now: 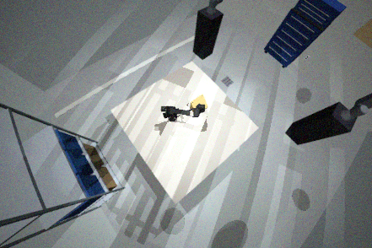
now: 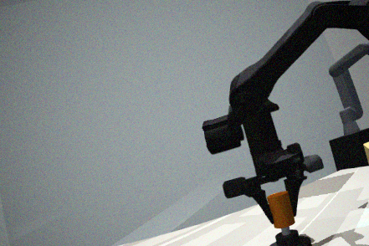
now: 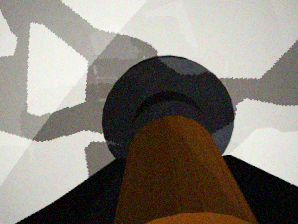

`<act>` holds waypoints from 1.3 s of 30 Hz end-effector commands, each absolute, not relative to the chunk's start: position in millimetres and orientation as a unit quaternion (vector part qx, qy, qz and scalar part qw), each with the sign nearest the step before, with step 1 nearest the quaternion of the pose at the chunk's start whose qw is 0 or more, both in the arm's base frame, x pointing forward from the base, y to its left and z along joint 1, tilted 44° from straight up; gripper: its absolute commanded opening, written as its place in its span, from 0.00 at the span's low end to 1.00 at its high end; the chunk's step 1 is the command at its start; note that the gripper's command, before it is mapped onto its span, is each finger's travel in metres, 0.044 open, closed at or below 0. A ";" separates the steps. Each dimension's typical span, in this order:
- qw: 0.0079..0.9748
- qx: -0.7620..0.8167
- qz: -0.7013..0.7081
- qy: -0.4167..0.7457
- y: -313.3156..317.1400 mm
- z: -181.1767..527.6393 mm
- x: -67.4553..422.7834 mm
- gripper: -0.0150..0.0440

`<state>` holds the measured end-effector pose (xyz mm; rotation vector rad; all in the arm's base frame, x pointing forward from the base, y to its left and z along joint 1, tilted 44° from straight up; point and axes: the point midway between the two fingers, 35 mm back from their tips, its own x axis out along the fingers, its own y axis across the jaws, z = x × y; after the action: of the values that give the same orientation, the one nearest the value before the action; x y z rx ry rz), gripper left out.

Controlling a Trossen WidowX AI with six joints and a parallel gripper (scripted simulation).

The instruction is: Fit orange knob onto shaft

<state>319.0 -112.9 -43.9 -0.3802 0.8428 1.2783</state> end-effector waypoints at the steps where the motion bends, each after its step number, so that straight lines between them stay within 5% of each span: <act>1: 0.705 -0.174 0.574 0.378 -115.4 -42.3 320.5 0.25; 39: 0.705 -0.174 0.574 0.378 -113.5 -42.4 317.1 0.25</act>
<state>318.5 -111.9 -43.9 -0.3865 0.8398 1.2745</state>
